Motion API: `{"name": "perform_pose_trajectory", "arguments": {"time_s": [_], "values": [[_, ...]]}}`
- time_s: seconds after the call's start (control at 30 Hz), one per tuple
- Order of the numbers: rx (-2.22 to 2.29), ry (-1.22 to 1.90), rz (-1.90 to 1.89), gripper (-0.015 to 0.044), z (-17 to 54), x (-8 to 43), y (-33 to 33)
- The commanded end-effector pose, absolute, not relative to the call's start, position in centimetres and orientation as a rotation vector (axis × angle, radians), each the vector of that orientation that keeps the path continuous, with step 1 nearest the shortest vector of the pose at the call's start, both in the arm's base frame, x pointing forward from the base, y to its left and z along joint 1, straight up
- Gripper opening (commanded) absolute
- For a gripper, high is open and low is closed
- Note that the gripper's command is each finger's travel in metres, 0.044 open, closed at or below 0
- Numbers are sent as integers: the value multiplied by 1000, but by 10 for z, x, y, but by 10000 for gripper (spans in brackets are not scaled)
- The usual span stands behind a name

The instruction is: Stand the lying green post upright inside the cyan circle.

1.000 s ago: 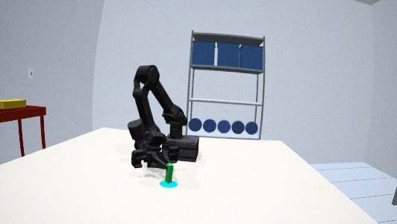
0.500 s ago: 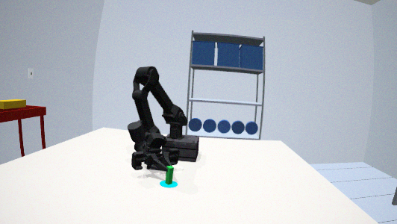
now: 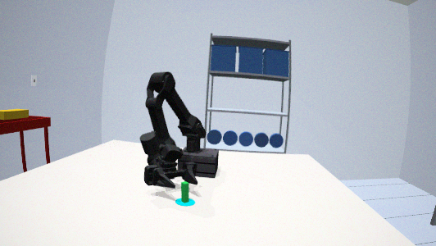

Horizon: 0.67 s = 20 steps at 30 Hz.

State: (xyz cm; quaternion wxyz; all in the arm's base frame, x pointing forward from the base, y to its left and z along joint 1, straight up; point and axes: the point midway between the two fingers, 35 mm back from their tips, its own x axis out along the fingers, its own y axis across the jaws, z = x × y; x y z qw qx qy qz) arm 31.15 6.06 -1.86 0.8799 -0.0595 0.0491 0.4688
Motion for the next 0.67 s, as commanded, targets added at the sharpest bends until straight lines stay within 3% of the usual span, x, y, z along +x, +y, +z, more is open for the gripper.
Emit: {"name": "perform_pose_trajectory", "arguments": {"time_s": [0.0,0.63], "values": [[-115,97,968,400,-5,313,59],[-40,117,910,400,59,324,57]]}}
